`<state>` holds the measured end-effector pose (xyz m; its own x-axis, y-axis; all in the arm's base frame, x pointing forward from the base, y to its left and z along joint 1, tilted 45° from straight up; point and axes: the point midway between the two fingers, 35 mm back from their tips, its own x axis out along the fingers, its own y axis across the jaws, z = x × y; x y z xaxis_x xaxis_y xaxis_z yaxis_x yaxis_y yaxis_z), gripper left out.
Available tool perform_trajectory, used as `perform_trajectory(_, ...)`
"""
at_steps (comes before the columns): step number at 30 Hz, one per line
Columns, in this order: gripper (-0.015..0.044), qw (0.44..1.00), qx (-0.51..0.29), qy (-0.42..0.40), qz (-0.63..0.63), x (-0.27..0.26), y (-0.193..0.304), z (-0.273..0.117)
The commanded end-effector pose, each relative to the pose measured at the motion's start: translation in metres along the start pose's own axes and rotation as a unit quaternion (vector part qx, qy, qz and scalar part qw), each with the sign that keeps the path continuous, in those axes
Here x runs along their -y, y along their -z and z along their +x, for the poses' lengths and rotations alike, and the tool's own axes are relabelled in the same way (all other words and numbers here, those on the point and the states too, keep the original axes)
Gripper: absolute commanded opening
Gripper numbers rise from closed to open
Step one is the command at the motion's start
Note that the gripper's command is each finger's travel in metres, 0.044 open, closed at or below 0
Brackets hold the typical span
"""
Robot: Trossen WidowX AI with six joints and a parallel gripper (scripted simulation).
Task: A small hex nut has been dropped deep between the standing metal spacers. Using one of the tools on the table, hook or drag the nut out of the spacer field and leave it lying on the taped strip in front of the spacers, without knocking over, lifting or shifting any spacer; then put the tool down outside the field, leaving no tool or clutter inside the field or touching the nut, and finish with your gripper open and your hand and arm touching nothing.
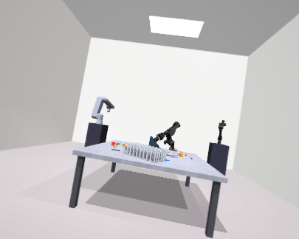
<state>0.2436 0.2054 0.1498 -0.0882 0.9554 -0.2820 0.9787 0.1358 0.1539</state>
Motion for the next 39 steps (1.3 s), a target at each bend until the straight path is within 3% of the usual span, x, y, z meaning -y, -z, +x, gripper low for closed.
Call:
perform_trajectory(1, 0.0, 1.0, 0.001, 0.0, 0.001, 0.0, -0.001, 0.002)
perform_trajectory(39, 0.0, 1.0, 0.003, -0.002, 0.0, 0.001, -0.009, 0.017)
